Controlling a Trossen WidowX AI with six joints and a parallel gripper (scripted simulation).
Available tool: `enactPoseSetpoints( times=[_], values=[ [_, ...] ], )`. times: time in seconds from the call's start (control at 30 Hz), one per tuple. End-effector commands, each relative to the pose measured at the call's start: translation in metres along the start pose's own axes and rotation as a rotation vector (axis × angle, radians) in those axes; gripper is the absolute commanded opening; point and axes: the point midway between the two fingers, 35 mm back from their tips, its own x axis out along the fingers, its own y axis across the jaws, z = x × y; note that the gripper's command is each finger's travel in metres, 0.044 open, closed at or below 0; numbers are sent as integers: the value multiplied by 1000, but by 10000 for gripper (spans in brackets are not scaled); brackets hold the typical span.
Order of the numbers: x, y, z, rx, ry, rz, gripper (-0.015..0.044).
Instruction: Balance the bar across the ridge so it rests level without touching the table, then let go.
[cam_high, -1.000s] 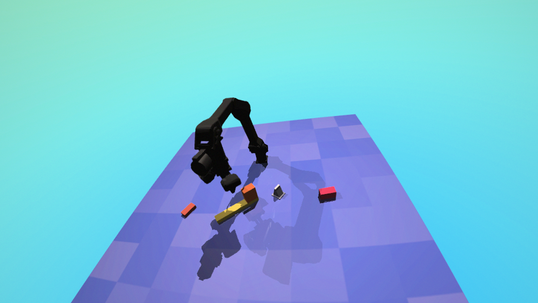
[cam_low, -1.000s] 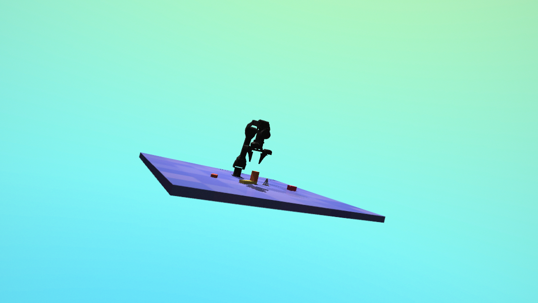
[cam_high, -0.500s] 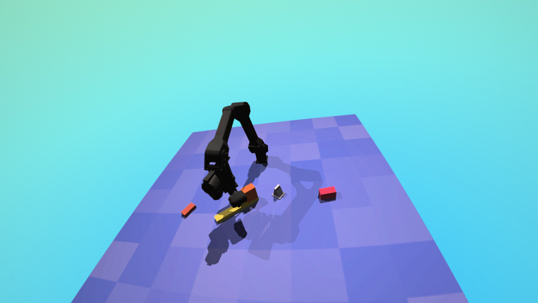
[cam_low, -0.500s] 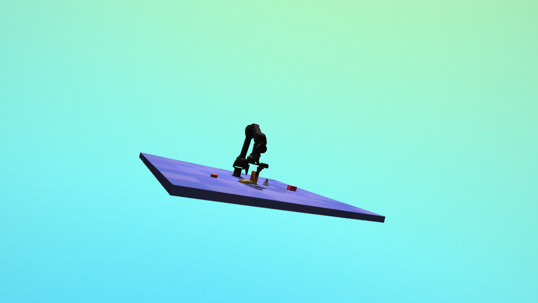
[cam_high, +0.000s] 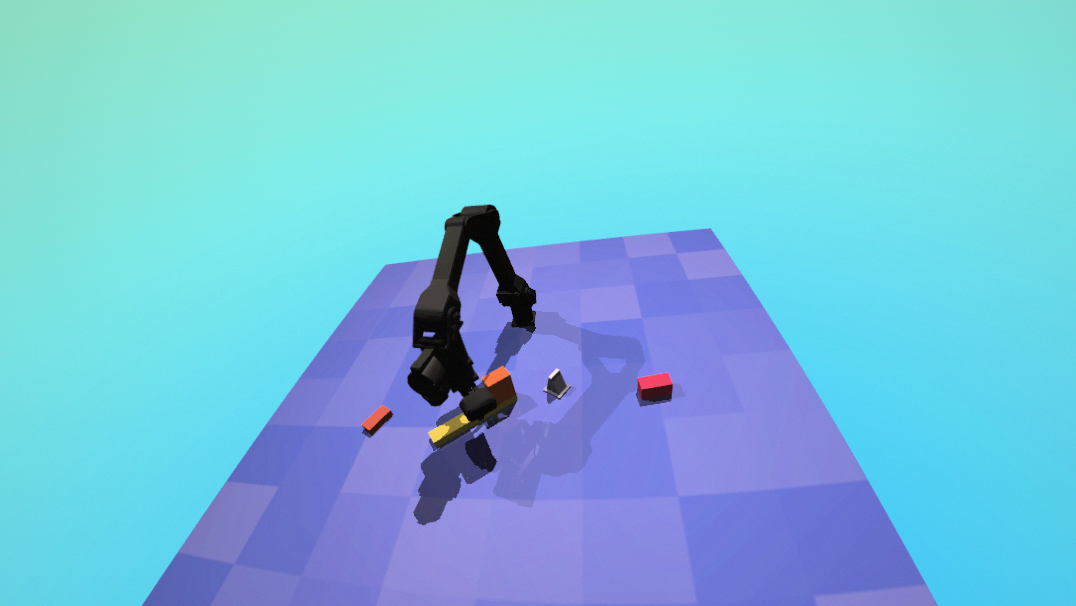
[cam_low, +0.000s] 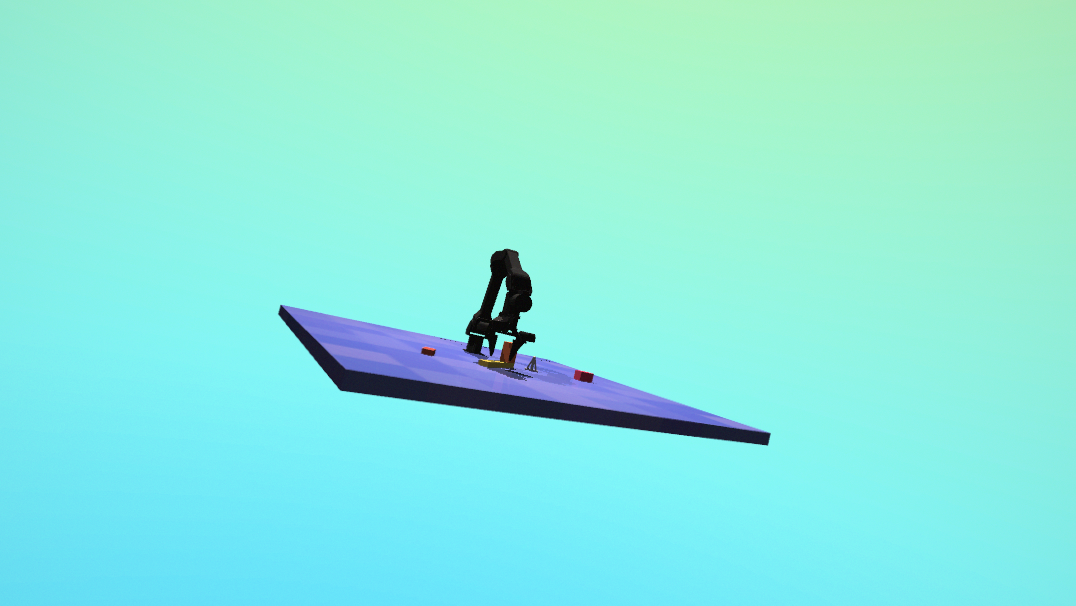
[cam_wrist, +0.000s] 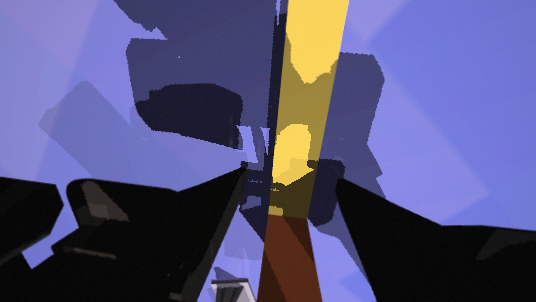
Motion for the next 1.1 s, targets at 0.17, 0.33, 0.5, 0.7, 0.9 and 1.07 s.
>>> enactPoseSetpoints(
  times=[0.17, 0.33, 0.5, 0.7, 0.9, 1.07],
  values=[
    [19, -3, -2, -4, 8, -12, 315],
    [21, -3, -2, -4, 8, -12, 315],
    [21, -3, -2, -4, 8, -12, 315],
    [21, -3, -2, -4, 8, -12, 315],
    [20, -2, -2, 0, 9, -8, 289],
    [20, -2, -2, 0, 9, -8, 157]
  ],
)
